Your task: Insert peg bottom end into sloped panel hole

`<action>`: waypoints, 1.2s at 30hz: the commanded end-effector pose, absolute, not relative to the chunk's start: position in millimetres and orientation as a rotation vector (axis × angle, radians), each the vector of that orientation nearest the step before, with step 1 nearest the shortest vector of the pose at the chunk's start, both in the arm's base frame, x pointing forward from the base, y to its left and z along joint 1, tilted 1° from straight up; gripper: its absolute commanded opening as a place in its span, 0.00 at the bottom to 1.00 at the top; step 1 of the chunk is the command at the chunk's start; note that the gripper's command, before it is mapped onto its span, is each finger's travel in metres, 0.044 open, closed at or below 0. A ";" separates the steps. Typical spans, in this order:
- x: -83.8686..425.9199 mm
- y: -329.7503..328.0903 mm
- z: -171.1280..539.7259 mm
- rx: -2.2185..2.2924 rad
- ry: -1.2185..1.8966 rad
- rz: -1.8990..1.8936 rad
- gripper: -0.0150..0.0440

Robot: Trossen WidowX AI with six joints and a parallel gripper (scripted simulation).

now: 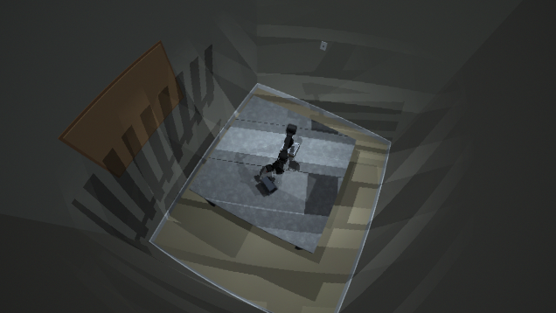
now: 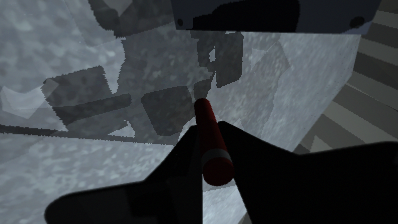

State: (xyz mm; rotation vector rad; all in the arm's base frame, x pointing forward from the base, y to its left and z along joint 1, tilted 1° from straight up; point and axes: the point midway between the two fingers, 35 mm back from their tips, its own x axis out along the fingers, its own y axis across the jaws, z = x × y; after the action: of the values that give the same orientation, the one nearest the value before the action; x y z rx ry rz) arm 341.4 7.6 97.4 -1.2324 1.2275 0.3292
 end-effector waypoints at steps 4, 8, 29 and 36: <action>342.2 15.6 98.1 -1.293 1.195 0.325 0.25; 342.7 20.0 98.3 -1.322 1.178 0.322 0.25; 342.9 43.9 100.3 -1.466 1.083 0.299 0.25; 342.1 52.0 101.3 -1.510 1.050 0.290 0.25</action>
State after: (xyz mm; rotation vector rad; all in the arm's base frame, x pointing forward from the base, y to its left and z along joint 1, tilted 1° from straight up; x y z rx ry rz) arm 342.8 48.3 100.3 -1.4832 1.0672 0.2940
